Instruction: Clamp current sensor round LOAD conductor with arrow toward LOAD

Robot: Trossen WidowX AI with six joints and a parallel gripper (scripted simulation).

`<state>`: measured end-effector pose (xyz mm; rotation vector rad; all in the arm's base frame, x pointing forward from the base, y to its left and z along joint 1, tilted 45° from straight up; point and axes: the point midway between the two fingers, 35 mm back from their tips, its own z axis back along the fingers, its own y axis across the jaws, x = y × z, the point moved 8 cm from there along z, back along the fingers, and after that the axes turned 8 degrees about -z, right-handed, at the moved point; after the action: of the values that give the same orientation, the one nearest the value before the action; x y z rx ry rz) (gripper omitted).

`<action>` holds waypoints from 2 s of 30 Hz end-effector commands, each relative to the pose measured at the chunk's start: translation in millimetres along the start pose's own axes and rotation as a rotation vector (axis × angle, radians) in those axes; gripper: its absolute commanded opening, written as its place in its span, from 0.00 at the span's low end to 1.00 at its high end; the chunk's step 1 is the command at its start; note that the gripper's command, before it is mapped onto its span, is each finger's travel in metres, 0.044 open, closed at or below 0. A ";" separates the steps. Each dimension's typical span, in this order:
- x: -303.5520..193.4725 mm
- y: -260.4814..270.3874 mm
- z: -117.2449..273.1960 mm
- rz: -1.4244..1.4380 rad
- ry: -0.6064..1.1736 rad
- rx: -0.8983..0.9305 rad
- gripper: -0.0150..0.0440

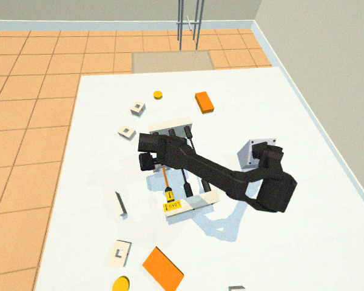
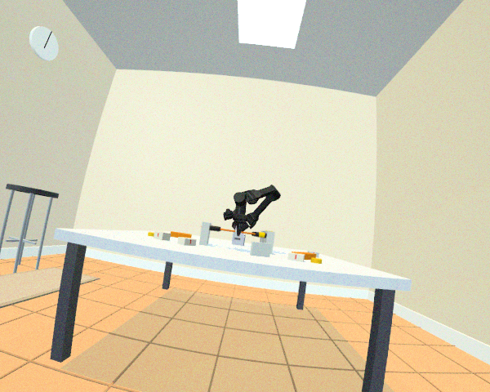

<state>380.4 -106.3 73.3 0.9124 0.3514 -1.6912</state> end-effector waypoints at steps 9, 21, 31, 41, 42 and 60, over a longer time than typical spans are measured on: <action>1.4 2.1 8.0 -0.007 0.002 0.023 0.25; 1.4 2.1 8.0 -0.007 0.002 0.023 0.25; 0.0 0.0 0.1 0.000 0.000 0.000 0.25; 0.0 0.0 0.1 0.000 0.000 0.000 0.25; 0.0 0.0 0.1 0.000 0.000 0.000 0.25; 0.0 0.0 0.1 0.000 0.000 0.000 0.25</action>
<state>380.2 -106.0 72.1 0.9086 0.3540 -1.6932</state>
